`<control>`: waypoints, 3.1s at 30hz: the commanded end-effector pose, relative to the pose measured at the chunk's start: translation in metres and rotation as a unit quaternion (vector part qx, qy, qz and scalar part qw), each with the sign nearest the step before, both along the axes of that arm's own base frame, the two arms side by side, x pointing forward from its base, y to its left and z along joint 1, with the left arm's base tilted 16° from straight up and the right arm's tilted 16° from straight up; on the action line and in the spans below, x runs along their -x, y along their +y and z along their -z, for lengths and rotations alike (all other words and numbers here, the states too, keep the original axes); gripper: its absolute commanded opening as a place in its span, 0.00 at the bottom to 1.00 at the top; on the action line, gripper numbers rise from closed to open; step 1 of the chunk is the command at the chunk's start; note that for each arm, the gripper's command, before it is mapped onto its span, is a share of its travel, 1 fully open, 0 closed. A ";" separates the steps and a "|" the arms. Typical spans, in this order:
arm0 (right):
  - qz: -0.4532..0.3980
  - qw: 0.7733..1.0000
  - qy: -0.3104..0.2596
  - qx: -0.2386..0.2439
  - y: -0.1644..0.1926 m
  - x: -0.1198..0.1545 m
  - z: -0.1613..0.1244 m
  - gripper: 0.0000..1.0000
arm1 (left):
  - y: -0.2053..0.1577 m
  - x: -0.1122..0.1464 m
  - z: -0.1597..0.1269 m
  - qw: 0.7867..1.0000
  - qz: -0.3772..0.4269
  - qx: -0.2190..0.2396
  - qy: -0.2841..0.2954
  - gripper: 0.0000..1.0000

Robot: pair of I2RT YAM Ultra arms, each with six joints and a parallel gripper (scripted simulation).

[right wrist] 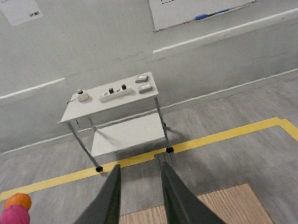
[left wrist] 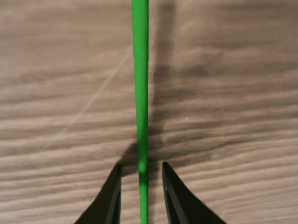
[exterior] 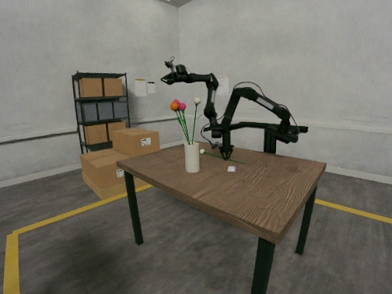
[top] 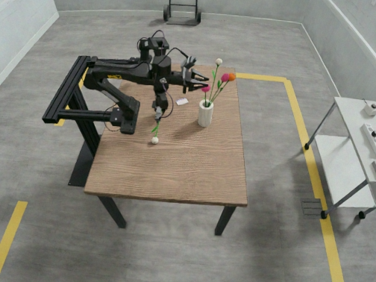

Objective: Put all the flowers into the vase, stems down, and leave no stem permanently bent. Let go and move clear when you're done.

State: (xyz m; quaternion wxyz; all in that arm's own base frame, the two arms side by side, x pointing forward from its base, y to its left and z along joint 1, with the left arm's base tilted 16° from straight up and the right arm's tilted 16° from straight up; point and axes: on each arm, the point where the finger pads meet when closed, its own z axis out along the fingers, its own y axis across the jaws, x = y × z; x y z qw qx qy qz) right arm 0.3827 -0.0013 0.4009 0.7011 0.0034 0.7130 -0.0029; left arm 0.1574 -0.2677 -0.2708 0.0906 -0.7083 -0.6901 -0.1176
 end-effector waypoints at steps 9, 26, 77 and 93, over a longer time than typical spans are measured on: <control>-0.005 1.000 0.002 -0.001 0.001 -0.004 0.002 0.30 | -0.004 0.000 -0.005 1.000 0.004 0.008 -0.003 0.21; -0.005 1.000 0.002 -0.001 0.001 -0.004 0.002 0.30 | -0.004 0.000 -0.005 1.000 0.004 0.008 -0.003 0.03; -0.005 1.000 0.002 -0.001 0.001 -0.004 0.002 0.30 | -0.026 0.004 -0.046 1.000 0.007 0.021 -0.005 0.00; -0.005 1.000 0.002 -0.001 0.001 -0.004 0.002 0.30 | -0.015 0.008 -0.035 1.000 0.006 0.009 0.000 0.00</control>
